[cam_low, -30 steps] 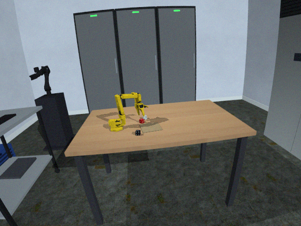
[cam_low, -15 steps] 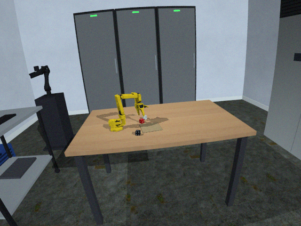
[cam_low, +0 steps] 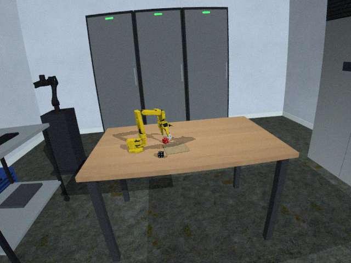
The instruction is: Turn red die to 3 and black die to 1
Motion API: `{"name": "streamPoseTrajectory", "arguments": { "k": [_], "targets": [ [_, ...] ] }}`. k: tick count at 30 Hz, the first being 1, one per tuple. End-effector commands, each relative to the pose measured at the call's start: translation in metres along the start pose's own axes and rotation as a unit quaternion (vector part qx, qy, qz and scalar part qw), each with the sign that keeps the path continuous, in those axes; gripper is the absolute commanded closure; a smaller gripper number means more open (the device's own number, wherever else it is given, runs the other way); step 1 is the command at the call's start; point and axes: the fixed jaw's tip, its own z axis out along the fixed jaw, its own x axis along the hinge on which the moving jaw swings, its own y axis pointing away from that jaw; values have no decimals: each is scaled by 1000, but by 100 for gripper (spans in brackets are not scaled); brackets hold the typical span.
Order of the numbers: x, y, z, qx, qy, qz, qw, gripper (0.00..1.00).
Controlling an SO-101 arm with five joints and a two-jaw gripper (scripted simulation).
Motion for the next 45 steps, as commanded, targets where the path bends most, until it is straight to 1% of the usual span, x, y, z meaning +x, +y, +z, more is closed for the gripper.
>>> {"name": "streamPoseTrajectory", "arguments": {
  "k": [1, 11, 13, 20, 36, 45],
  "targets": [
    [-4, 1, 3, 2, -14, -8, 1000, 65],
    [-4, 1, 20, 2, -14, -8, 1000, 65],
    [-4, 1, 20, 2, -14, -8, 1000, 65],
    [-3, 1, 28, 2, -14, -8, 1000, 65],
    [-3, 1, 30, 2, -14, -8, 1000, 65],
    [-3, -1, 30, 2, -14, -8, 1000, 69]
  ]
}}
